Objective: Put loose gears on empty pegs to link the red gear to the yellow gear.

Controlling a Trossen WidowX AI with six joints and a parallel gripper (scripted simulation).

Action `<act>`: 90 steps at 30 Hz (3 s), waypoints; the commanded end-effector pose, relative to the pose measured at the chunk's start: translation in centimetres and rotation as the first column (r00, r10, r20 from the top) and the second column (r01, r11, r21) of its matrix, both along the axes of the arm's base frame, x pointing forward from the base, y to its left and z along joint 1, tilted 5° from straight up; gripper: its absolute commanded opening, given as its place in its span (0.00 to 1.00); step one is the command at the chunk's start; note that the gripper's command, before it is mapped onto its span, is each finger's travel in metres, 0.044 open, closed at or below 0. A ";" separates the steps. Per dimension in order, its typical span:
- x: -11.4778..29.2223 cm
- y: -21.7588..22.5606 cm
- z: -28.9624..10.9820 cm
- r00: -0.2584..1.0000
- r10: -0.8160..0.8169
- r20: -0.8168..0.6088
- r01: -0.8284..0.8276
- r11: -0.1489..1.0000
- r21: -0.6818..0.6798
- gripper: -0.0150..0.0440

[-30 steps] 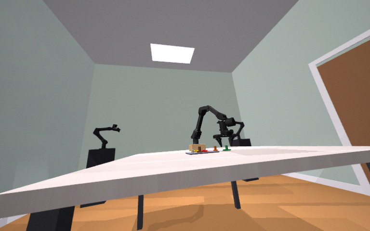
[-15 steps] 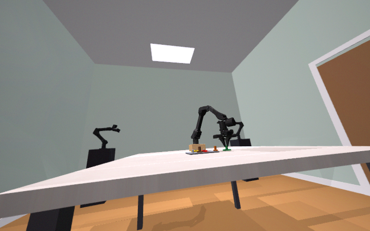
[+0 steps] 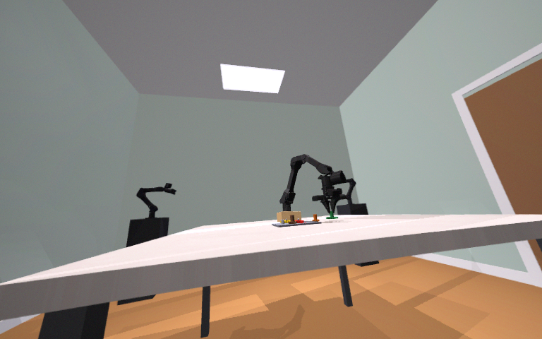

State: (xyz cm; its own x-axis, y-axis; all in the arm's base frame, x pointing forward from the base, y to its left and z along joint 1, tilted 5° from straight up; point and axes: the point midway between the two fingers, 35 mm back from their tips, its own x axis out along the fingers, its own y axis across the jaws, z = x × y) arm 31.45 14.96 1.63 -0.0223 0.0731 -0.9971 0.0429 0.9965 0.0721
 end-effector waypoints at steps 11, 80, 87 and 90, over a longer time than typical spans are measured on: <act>0.9 0.0 3.6 1.000 -0.001 0.010 0.001 1.000 0.006 0.25; 3.2 -7.8 10.6 1.000 0.013 0.011 -0.013 1.000 -0.011 0.25; 3.6 -9.6 10.0 1.000 0.011 0.012 -0.011 1.000 -0.012 0.25; 3.8 -10.4 9.7 1.000 0.011 0.012 -0.011 1.000 -0.013 0.25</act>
State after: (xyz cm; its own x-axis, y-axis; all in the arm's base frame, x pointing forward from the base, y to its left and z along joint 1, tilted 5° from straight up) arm 35.12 5.48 11.69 -0.0091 0.0644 -0.9979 0.0326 0.9974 0.0641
